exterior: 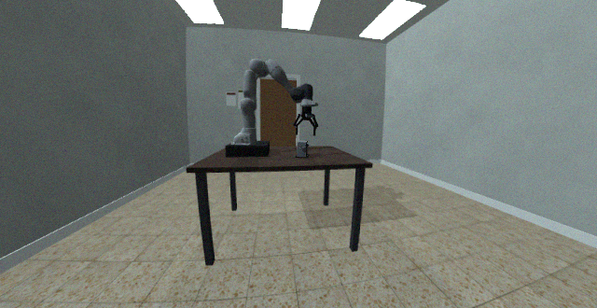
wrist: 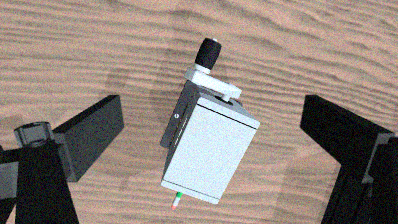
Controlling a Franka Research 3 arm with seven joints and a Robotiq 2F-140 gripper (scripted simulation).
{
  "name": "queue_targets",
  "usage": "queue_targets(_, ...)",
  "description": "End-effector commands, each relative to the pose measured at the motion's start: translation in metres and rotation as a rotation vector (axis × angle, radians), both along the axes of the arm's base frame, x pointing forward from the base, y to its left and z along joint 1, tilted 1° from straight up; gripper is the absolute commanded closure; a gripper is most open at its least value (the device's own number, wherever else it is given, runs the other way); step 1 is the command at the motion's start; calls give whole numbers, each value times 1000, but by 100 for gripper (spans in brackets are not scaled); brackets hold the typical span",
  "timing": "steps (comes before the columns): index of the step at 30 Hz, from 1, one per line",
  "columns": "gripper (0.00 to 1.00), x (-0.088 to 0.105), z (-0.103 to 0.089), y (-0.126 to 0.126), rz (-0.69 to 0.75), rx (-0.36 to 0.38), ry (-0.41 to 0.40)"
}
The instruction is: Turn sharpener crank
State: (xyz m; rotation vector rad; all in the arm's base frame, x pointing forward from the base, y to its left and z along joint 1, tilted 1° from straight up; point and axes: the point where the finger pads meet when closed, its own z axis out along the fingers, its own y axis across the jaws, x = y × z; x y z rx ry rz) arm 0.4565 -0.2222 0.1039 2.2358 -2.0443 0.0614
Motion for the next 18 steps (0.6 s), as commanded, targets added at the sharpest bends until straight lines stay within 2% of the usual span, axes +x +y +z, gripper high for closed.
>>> queue_targets(1, 0, -3, 3, -14, -163, 33, -16)
queue_targets(5, 0, -4, 10, -36, -284, 60, -43)
queue_targets(7, 0, -4, 10, -36, -284, 60, -43)
queue_targets(8, 0, -5, 15, -49, -361, 77, -61)
queue_targets(10, 0, -5, 19, -59, -415, 89, -74)
queue_targets(18, 0, -5, 19, -60, -419, 90, -75)
